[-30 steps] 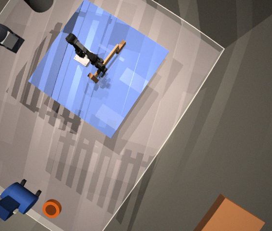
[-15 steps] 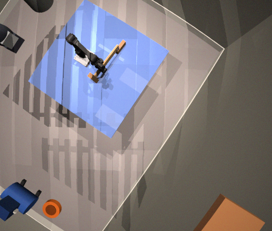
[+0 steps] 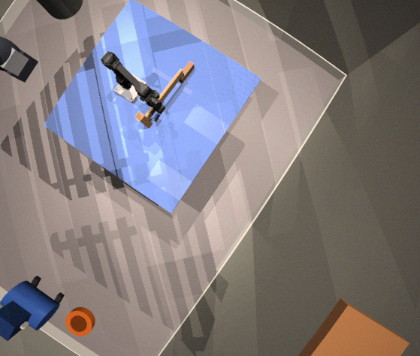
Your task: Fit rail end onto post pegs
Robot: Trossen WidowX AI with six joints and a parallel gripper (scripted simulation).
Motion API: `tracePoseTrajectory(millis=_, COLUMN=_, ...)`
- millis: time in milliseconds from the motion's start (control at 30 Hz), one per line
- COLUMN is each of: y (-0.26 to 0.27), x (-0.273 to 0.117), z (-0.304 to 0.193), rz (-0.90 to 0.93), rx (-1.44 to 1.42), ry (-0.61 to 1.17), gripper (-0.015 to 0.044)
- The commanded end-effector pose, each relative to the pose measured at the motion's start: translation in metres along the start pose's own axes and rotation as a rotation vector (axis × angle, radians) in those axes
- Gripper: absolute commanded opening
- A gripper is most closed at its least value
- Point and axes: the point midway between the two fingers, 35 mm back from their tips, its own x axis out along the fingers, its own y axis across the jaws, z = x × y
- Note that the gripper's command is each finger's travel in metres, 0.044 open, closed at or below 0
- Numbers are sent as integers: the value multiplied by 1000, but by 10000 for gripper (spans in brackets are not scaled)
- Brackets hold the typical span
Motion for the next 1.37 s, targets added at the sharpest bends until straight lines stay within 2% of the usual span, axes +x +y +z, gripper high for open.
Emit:
tracePoseTrajectory(millis=0, y=0, x=0, z=0, rz=0, rx=0, ry=0, gripper=26)
tracePoseTrajectory(millis=533, y=0, x=0, z=0, rz=0, rx=0, ry=0, gripper=440)
tracePoseTrajectory(millis=767, y=0, x=-2, z=2, rz=0, rx=0, ry=0, gripper=440)
tracePoseTrajectory(millis=933, y=0, x=-30, z=30, rz=-2, rx=-1, ry=1, gripper=440)
tracePoseTrajectory(millis=1333, y=0, x=-30, z=30, rz=-2, rx=-1, ry=1, gripper=440)
